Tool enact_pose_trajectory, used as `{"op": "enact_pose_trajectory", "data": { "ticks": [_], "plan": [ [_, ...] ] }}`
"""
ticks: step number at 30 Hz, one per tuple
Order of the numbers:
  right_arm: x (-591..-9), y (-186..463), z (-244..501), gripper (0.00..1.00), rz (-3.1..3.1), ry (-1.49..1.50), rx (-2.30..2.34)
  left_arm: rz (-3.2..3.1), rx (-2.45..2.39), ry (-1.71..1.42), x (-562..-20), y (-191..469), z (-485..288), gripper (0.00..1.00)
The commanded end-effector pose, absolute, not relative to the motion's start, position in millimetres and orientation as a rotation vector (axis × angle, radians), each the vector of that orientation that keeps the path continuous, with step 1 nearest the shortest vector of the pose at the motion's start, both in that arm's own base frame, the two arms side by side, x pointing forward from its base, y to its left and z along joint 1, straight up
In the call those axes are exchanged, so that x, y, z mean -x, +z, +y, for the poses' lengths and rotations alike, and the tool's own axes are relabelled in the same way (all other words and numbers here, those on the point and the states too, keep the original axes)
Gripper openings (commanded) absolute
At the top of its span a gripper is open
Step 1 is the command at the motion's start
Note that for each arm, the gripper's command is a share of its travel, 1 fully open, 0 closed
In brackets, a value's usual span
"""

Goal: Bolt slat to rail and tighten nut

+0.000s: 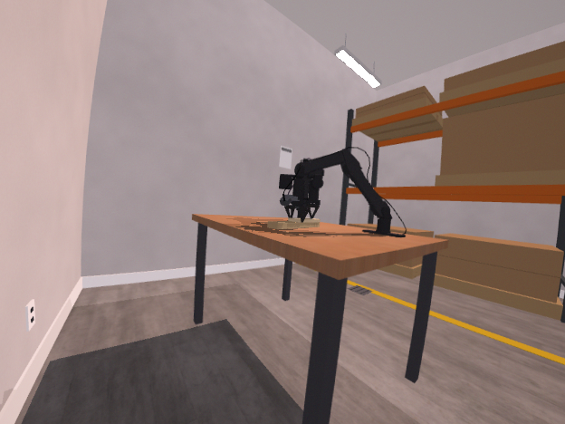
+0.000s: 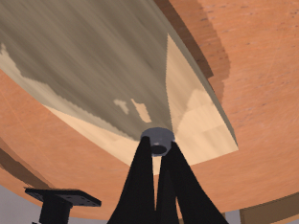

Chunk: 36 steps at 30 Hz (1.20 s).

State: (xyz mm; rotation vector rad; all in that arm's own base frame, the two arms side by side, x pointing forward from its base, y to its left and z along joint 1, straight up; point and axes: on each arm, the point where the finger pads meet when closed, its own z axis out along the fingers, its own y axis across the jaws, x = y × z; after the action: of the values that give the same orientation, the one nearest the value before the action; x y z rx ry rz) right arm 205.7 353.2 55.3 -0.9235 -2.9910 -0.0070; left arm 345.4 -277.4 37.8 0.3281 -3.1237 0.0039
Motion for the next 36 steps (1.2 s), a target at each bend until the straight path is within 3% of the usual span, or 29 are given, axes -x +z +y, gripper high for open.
{"op": "enact_pose_trajectory", "data": {
  "ticks": [1,36],
  "plan": [
    [-210.0,59.3,351.3,0.11,-2.905,-0.020,1.203,-3.134,-0.333,0.016,-346.9,42.9,-278.2,0.72],
    [-210.0,59.3,351.3,0.11,-2.840,-0.020,1.346,-3.134,-0.333,0.016,-346.9,42.9,-278.2,0.72]
  ]
}}
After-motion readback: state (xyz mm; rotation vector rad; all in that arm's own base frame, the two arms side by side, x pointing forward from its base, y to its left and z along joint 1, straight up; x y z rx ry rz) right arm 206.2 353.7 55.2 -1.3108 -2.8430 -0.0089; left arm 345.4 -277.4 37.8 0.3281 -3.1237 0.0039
